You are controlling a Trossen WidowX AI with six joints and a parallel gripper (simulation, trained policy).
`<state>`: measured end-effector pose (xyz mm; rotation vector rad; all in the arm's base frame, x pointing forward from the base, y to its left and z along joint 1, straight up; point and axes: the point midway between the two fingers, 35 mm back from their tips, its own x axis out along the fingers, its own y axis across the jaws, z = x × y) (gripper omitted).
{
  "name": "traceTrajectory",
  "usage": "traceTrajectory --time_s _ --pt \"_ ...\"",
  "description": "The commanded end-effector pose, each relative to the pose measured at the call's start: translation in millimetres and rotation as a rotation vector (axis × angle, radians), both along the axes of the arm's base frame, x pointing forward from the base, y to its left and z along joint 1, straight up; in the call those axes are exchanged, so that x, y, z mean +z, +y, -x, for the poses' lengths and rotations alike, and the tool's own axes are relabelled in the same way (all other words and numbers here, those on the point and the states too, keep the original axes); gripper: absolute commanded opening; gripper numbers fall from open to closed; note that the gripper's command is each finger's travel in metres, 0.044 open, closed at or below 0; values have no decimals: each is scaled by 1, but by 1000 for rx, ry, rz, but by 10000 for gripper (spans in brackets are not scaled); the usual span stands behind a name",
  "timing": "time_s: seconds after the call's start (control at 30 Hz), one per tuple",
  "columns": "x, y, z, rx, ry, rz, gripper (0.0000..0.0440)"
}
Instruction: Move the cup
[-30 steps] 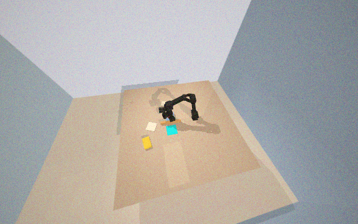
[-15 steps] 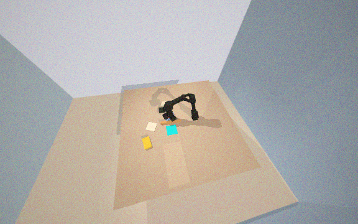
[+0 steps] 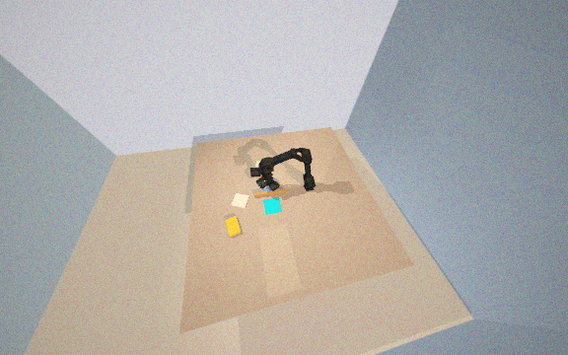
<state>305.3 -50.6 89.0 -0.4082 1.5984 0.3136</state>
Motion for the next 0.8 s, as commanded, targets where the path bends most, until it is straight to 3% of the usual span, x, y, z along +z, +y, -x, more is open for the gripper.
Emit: traceTrajectory --time_s 0.0,0.77 --pt "12 7 -6 29 -25 -6 0" --pt "45 75 -32 142 -143 -29 0"
